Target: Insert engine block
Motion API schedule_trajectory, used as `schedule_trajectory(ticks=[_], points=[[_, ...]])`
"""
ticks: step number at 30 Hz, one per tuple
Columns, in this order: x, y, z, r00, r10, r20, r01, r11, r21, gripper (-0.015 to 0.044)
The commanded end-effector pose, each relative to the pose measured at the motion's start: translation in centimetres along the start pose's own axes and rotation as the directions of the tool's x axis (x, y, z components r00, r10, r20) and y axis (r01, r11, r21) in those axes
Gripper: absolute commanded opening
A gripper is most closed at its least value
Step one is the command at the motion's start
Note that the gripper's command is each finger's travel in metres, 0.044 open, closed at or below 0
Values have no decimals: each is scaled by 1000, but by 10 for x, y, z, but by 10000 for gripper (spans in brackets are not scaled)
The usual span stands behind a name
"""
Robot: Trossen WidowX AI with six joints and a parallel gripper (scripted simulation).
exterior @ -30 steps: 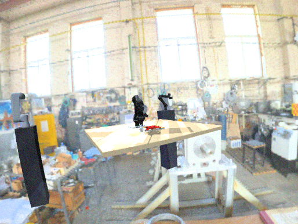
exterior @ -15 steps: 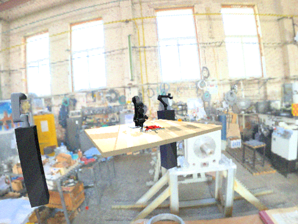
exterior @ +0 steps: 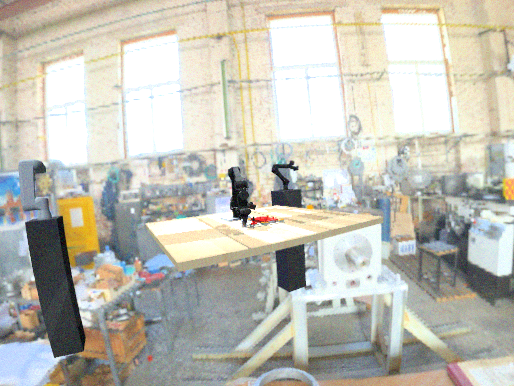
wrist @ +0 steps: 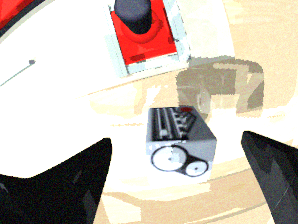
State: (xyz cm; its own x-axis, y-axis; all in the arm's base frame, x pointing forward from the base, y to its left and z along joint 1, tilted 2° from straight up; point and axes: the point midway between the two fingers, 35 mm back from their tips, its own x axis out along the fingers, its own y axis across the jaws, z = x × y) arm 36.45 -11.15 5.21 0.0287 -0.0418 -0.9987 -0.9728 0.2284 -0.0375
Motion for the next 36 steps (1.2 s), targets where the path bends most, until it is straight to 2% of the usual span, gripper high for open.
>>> schedule_trajectory(ticks=[1, 6, 17, 25, 29, 36], points=[[9, 3, 0, 1000, 8, -2, -8, 1000, -4, 440], [15, 3, 0, 1000, 8, -2, -8, 1000, -4, 440], [15, 3, 0, 1000, 8, -2, -8, 1000, -4, 151], [15, 3, 0, 1000, 8, -2, -8, 1000, -4, 98], [10, 2, 0, 1000, 8, -2, -8, 1000, -4, 0], [-12, -2, 0, 1000, 8, -2, -8, 1000, -4, 0]])
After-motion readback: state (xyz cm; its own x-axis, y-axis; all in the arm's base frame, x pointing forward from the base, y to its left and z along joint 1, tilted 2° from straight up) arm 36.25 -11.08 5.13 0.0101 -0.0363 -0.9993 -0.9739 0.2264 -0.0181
